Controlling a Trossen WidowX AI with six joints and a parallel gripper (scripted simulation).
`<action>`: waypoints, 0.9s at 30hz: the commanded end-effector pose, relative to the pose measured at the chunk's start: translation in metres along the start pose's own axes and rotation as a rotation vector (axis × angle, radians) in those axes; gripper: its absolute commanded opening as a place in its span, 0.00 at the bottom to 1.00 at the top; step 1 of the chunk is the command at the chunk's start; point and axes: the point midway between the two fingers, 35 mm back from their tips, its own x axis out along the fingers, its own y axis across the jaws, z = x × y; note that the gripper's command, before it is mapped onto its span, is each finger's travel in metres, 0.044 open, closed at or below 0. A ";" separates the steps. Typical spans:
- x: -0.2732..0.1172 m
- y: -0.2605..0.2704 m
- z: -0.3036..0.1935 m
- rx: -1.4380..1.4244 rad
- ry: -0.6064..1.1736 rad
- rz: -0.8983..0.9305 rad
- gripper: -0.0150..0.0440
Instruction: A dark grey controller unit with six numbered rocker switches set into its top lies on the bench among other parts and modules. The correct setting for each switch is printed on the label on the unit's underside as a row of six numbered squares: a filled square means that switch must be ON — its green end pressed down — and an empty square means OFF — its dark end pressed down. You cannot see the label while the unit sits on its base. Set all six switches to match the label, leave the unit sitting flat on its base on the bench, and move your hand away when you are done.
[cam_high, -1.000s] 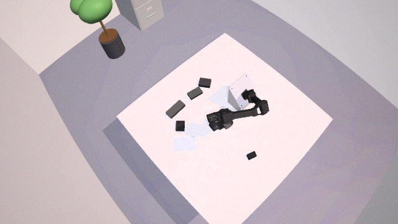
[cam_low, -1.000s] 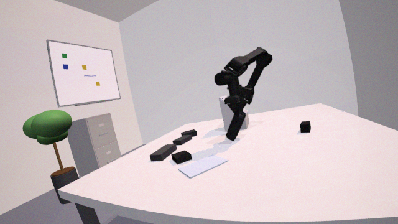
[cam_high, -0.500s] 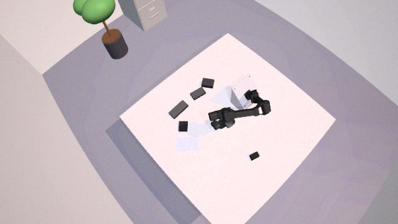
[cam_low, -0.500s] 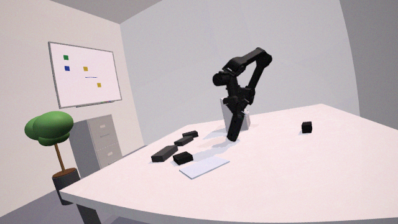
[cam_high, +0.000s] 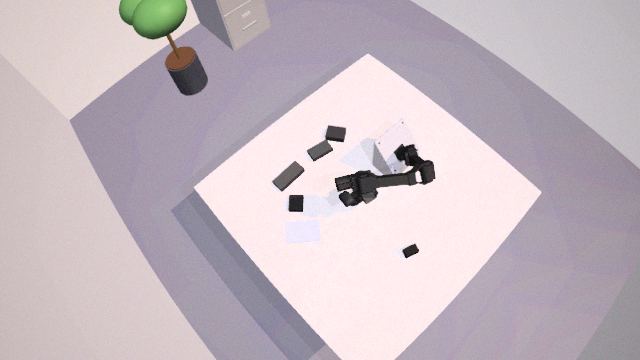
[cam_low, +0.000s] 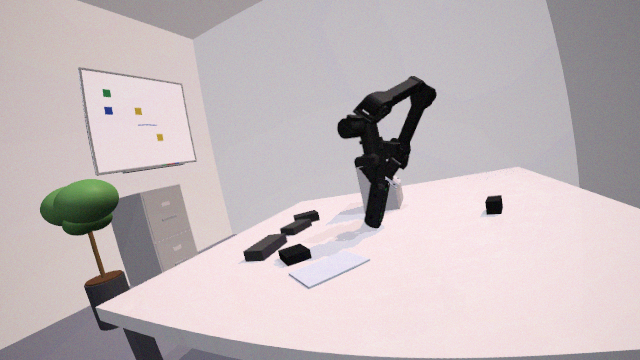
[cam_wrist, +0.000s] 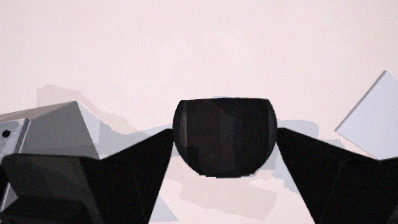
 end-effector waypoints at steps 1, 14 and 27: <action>0.005 0.001 -0.008 0.001 0.007 0.017 0.83; 0.003 0.001 -0.021 0.001 0.008 0.017 0.83; 0.003 0.001 -0.032 0.001 0.009 0.017 0.83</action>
